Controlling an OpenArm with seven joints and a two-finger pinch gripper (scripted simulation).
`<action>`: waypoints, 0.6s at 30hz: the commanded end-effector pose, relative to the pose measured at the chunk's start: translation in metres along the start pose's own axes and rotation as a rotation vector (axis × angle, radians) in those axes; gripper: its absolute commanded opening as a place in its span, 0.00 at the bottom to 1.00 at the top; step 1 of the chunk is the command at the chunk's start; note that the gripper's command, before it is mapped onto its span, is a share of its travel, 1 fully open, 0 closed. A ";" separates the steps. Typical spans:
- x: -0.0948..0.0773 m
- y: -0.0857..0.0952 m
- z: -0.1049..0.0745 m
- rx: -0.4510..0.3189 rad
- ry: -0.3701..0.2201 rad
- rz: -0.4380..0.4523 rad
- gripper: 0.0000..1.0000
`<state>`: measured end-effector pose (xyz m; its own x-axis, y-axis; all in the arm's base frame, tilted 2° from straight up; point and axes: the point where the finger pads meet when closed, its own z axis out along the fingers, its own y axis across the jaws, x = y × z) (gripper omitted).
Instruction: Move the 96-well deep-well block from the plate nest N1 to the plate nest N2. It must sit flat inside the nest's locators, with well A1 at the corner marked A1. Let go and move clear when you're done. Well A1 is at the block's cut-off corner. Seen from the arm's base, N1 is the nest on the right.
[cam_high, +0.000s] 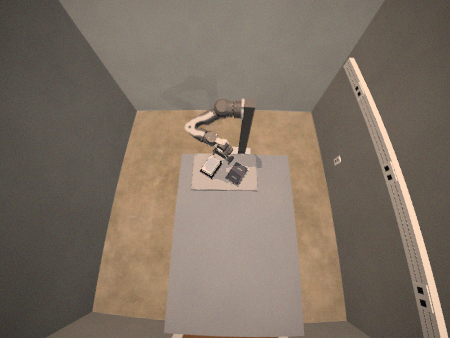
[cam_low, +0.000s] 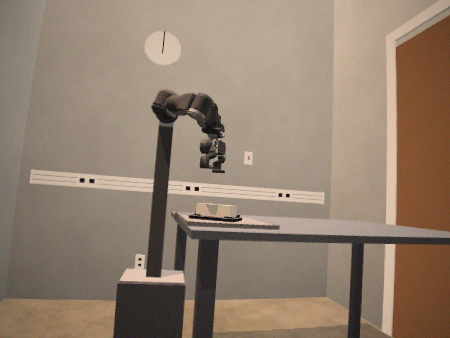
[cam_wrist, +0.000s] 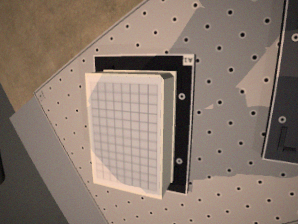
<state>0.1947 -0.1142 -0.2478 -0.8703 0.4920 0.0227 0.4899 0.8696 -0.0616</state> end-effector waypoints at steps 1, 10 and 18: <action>0.000 0.008 -0.002 -0.036 -0.011 -0.040 0.77; 0.000 0.008 -0.002 -0.036 -0.011 -0.040 0.77; -0.021 -0.022 0.026 -0.036 -0.012 -0.040 0.77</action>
<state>0.1974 -0.1500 -0.2741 -0.8790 0.4765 0.0166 0.4751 0.8783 -0.0533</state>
